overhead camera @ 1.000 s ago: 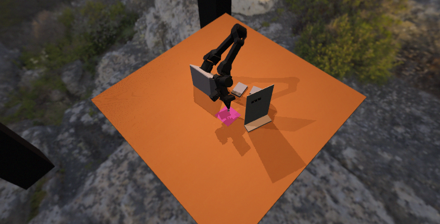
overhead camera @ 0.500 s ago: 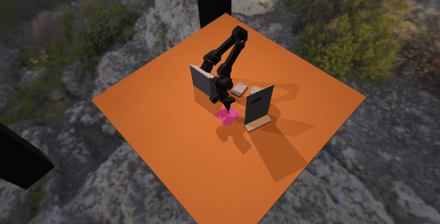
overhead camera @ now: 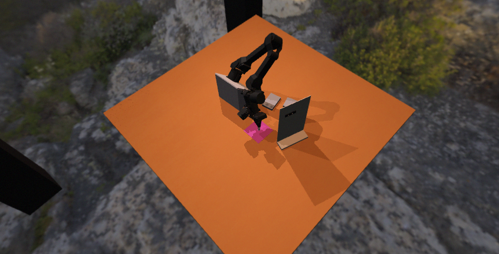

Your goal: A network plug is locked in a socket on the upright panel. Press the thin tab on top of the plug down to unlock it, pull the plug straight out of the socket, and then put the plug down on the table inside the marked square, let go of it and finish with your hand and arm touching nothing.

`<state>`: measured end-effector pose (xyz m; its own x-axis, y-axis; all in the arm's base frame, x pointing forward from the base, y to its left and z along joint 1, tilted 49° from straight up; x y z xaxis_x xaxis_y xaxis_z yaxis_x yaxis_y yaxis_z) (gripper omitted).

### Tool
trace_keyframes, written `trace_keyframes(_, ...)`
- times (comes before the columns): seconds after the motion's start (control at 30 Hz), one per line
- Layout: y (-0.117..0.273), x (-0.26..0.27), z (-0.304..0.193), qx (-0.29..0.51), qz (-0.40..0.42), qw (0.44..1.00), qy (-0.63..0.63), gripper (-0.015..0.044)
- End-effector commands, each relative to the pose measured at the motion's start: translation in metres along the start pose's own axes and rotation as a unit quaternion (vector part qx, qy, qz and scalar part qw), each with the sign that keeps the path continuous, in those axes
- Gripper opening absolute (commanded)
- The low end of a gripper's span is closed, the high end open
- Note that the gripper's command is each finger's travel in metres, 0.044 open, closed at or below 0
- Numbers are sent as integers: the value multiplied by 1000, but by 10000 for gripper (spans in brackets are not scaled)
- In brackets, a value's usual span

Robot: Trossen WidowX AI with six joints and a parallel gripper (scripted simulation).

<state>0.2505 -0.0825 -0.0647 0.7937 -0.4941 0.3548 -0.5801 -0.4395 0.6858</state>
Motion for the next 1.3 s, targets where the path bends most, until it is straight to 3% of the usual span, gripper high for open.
trace_keyframes(0.0,-5,-6,0,-2,-2,1000,-5,0)
trace_keyframes(1.27,-25,-21,-7,2,-1,1000,-3,0)
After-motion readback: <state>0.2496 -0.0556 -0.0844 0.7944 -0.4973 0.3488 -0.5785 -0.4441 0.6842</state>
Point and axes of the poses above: the point midway between the two fingers, 35 mm back from their tips, its own y axis back along the fingers, its own x axis across the jaws, z = x × y, the point moved 6 cm from there along y, back along the fingers, and after that the axes turned 14 degrees about y, right-handed, at the moved point
